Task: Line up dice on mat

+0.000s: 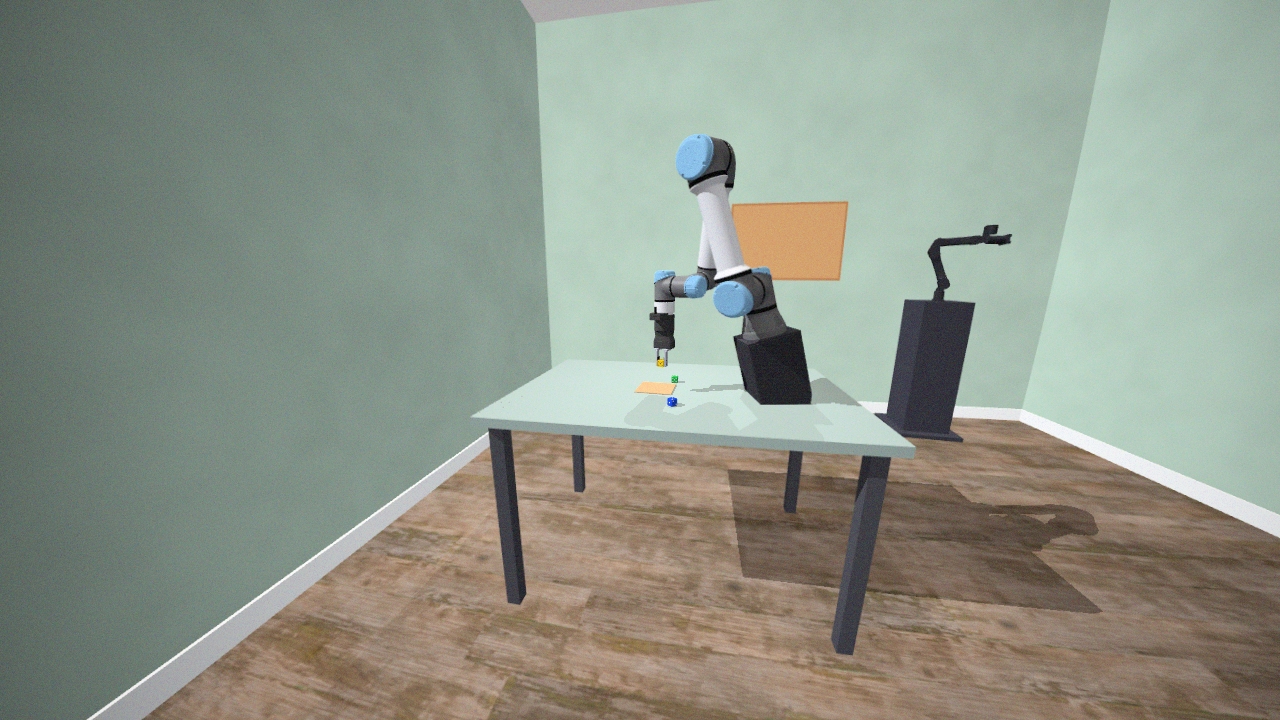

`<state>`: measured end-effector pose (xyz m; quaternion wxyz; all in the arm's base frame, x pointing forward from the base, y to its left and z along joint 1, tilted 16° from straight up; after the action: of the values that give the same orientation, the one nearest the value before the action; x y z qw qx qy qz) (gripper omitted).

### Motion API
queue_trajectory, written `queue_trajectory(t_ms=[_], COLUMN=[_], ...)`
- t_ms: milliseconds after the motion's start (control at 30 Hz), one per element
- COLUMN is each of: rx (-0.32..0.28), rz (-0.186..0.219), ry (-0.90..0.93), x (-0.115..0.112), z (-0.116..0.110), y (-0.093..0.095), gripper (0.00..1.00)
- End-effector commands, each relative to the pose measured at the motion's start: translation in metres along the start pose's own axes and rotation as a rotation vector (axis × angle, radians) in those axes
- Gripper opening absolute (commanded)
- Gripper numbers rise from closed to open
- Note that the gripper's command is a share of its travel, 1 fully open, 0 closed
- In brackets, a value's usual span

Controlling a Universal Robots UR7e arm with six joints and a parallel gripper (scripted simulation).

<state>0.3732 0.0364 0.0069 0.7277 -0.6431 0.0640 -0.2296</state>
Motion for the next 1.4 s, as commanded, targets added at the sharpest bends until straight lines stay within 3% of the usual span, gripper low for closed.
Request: queue_trajectory(t_ms=[0, 367, 1367], rx=[0.002, 0.004, 0.005], rz=[-0.003, -0.009, -0.009], ry=[-0.078, -0.185, -0.190], x=[0.000, -0.002, -0.002], z=[-0.019, -0.045, -0.046], y=[-0.001, -0.003, 0.001], gripper=[0.49, 0.49, 0.49])
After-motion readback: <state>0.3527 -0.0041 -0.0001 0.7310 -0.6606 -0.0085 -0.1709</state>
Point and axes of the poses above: the point where the finger pads meet when closed, its own y axis out along the fingers, its own x axis across the jaws, z = x × y, the point moved 2 cm from there along -y, back along the fingers, and after that the axes turned 12 degrees about y, right-handed, at the moved point
